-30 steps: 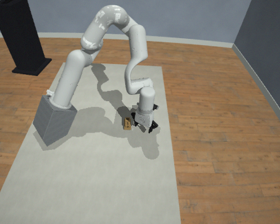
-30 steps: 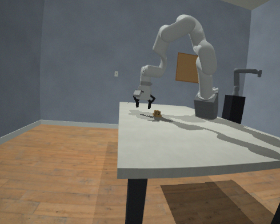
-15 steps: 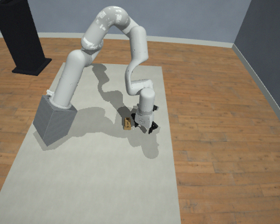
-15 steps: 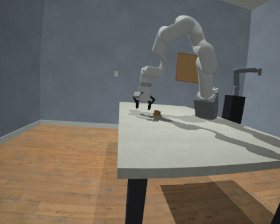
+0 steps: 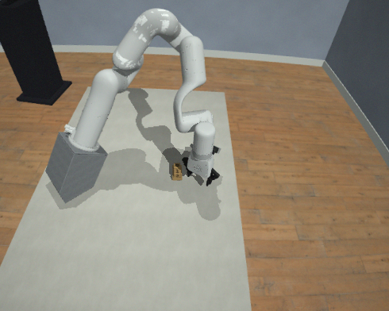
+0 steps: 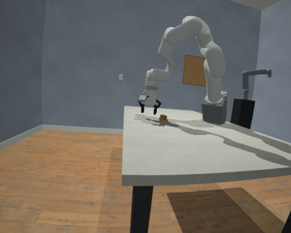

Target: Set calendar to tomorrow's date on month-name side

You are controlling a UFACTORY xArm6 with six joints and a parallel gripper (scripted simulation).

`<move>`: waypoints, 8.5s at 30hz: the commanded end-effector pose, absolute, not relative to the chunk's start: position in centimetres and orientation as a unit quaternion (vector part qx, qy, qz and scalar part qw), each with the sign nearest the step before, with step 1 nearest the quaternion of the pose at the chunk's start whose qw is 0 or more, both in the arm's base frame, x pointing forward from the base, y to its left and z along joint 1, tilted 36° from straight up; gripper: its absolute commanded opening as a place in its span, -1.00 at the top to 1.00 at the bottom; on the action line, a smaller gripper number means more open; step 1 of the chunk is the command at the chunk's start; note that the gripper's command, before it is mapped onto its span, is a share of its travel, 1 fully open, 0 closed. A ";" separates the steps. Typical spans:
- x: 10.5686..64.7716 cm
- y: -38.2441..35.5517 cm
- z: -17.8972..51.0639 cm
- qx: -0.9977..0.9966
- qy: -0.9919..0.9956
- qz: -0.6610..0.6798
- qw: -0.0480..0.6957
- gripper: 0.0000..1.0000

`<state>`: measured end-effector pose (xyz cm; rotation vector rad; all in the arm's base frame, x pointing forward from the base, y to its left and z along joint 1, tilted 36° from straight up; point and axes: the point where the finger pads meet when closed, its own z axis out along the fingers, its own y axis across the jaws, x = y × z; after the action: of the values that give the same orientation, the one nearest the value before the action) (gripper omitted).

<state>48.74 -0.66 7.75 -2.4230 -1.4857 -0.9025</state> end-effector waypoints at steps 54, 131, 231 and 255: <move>48.8 -0.7 7.9 -0.810 -0.496 -0.303 0.079 -1.00; 40.9 -3.2 4.9 -0.938 -0.149 -0.249 0.188 -1.00; 35.0 -3.5 -2.2 -0.924 0.222 -0.158 0.270 -1.00; 35.0 -3.5 -2.2 -0.924 0.222 -0.158 0.270 -1.00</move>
<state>34.98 -3.48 -2.27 -2.4895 0.5969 -0.4248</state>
